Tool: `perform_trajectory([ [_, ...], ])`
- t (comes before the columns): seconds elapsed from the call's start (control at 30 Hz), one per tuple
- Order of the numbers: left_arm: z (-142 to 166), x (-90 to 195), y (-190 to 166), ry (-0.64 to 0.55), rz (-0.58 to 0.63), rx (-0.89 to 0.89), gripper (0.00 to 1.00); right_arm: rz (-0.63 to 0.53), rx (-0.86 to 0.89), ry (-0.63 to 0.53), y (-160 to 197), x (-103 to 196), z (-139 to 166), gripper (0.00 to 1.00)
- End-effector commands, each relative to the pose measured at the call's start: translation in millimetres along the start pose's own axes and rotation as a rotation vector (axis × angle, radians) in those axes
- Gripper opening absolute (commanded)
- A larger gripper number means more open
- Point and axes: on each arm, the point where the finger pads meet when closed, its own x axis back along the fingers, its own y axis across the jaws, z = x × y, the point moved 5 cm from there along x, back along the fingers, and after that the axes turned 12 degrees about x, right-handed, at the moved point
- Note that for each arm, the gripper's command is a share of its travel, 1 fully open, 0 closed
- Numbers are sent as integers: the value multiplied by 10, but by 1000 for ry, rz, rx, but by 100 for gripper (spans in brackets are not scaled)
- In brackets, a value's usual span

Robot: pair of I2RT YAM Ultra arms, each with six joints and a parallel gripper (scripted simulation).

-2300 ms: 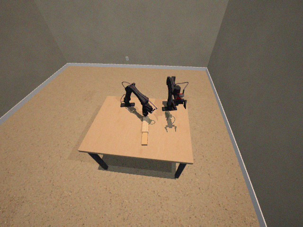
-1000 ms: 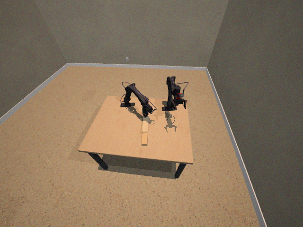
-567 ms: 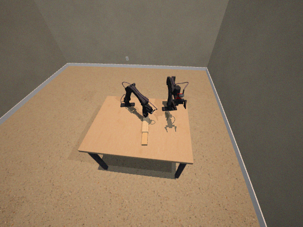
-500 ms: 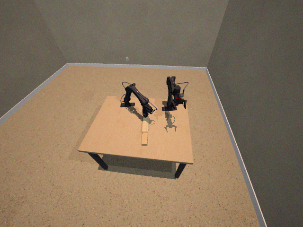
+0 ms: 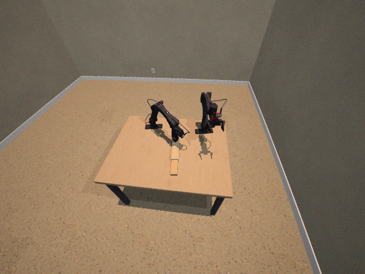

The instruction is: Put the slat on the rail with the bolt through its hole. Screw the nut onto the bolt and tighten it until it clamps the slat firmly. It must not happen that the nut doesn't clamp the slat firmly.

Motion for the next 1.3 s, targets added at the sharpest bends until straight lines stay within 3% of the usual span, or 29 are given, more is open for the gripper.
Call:
perform_trajectory([
  [0.0,-70,46,-13,-25,10,-5,100,21,-2,-13,-31,77,-27,12],
  [1.27,-70,46,-13,-25,10,-5,100,28,1,-15,-117,388,186,12],
])
